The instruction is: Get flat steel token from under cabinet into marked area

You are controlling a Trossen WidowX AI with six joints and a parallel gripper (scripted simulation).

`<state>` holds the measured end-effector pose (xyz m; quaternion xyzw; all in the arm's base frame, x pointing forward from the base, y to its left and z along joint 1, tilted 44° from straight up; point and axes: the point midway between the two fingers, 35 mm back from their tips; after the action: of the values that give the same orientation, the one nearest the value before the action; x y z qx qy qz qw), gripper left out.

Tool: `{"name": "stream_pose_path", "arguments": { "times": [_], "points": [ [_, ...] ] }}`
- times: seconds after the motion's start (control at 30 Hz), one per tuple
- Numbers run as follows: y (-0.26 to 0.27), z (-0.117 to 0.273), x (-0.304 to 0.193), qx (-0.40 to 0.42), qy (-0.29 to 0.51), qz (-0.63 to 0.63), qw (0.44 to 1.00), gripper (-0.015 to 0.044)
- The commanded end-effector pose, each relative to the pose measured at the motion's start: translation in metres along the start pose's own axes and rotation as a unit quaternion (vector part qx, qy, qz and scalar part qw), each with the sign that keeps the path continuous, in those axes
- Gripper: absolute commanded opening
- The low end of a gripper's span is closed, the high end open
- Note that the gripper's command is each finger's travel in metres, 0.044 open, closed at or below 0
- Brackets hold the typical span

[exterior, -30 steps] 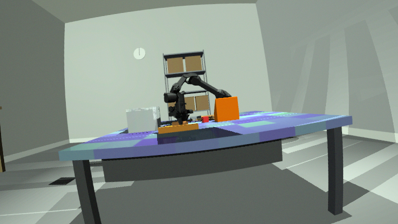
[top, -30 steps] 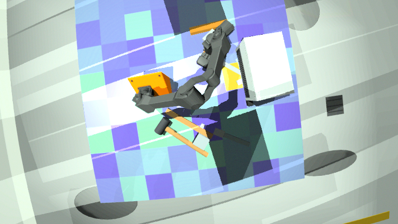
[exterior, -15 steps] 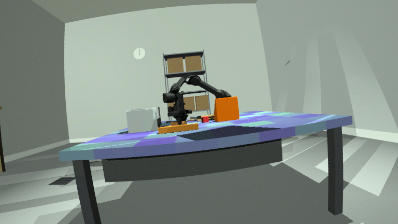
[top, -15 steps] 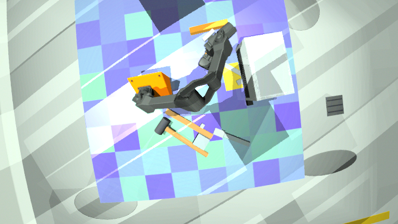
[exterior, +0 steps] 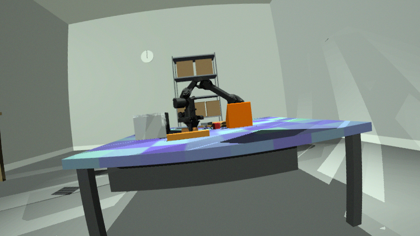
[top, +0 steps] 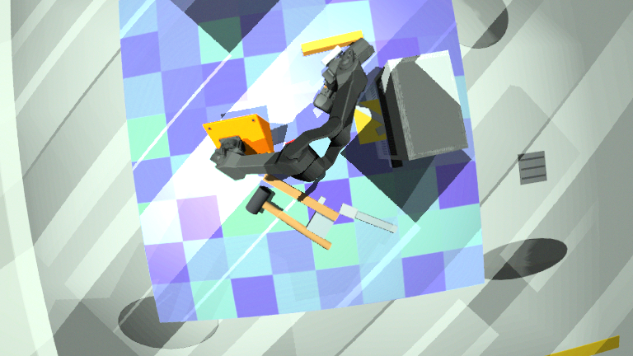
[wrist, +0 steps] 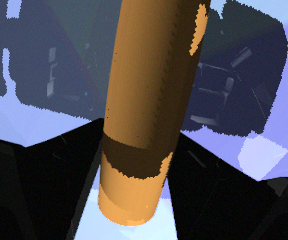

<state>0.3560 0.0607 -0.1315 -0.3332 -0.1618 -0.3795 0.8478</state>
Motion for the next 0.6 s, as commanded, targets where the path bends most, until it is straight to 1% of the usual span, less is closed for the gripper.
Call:
{"name": "stream_pose_path", "arguments": {
  "times": [0.0,0.57],
  "points": [
    [-0.002,0.000,-0.011,-0.001,-0.001,0.004,1.000,0.0000],
    [-0.006,0.000,-0.050,-0.001,0.000,0.004,1.000,0.0000]
  ]
}}
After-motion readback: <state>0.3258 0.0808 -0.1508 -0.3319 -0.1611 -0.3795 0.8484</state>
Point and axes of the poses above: the point midway between the two fingers, 35 mm back from their tips, its own z axis back along the fingers, its own y axis across the jaws, x = y × z, and after that the axes turned 9 degrees about -z, right-handed
